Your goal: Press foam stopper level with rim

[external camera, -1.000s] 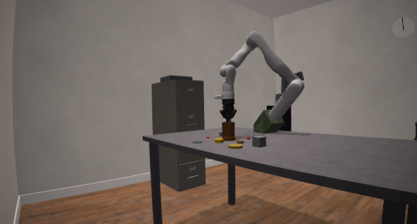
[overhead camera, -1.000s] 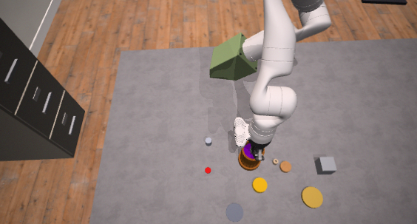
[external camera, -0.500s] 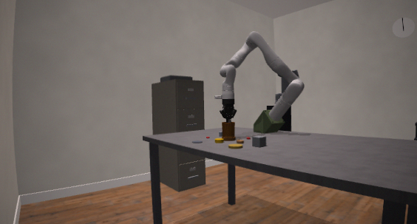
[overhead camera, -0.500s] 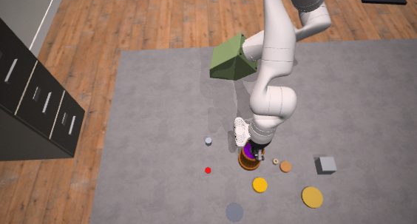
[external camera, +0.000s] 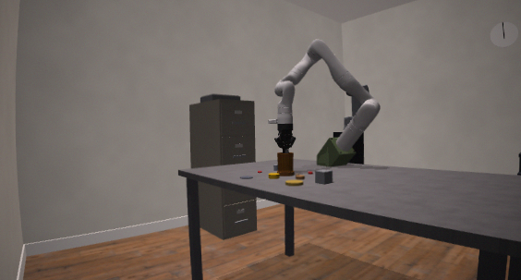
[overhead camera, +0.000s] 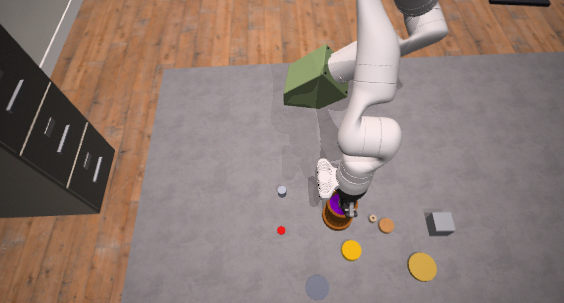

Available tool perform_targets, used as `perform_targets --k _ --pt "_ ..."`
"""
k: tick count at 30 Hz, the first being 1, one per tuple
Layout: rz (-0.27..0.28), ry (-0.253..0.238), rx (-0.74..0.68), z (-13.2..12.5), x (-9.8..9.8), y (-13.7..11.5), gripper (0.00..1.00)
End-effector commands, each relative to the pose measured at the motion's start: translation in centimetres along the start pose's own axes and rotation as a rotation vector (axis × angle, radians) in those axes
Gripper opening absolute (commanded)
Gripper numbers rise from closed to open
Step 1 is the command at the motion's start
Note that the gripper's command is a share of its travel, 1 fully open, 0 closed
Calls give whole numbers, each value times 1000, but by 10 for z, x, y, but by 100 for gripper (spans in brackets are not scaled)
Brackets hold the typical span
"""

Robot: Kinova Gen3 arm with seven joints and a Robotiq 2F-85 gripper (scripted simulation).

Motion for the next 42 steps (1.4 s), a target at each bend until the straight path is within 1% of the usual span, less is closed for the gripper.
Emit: perform_targets --k 1,16,21,30,32,42 --pt "0 1 -4 1 -4 -1 0" --pt "0 1 -4 1 -4 -1 0" --pt "1 -1 -4 0 0 -2 0" --pt "2 -4 -5 -1 19 -3 0" --pt "2 -4 -5 -1 19 -3 0" --pt "1 -2 -5 -1 49 -2 0"
Point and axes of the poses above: the point where the finger pads meet when closed, its own x axis back along the fingers, its own z axis across the jaws, y = z × x, the point moved 6 cm from there along x, back along the fingers, and after that the axes turned 2 degrees about x, right-handed, at the moved point
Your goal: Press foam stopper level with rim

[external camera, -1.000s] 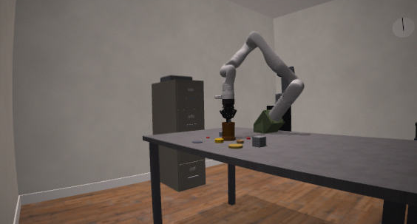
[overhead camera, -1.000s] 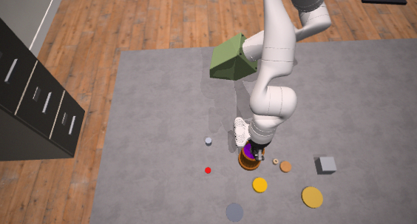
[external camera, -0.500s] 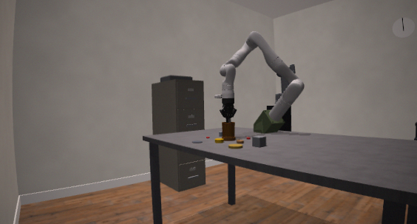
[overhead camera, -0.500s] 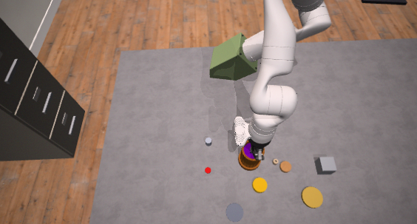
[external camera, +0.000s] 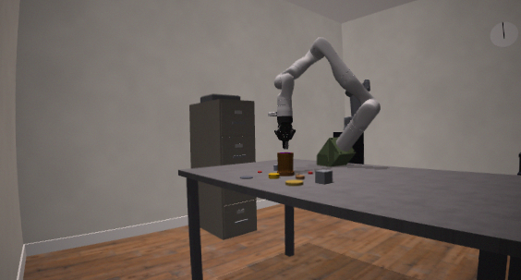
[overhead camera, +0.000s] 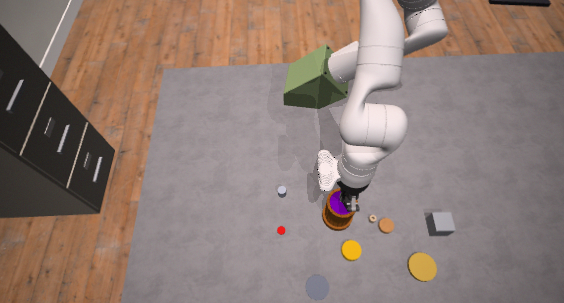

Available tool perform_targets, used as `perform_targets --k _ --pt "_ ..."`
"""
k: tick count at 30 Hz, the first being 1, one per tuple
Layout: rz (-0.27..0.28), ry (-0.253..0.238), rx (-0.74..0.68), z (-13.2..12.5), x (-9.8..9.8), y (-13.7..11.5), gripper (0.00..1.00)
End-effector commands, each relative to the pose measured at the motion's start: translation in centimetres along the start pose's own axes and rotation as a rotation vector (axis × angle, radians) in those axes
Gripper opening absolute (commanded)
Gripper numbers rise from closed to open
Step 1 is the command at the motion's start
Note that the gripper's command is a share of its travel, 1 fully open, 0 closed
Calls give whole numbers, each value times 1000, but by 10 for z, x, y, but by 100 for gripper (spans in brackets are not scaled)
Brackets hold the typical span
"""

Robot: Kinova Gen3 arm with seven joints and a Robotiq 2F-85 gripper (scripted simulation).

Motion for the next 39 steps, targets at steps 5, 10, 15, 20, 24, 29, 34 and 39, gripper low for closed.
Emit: perform_targets --k 5,10,15,20,24,29,34,39 --pt "4 -13 1 -2 24 -1 0" --pt "4 -13 1 -2 29 -1 0" --pt "3 -11 2 -2 32 -1 0" --pt "3 -10 2 -1 33 0 0" --pt "3 -10 2 -1 33 0 0" --pt "3 -10 2 -1 33 0 0" --pt "3 -10 2 -1 33 0 0" --pt "3 -10 2 -1 33 0 0"
Point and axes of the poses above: the point where the finger pads meet when closed, its own x axis back along the fingers, its own z axis across the jaws, y = z × x, the point moved 6 cm from there along x, back along the fingers, and after that the axes turned 2 degrees about x, right-handed, at the moved point
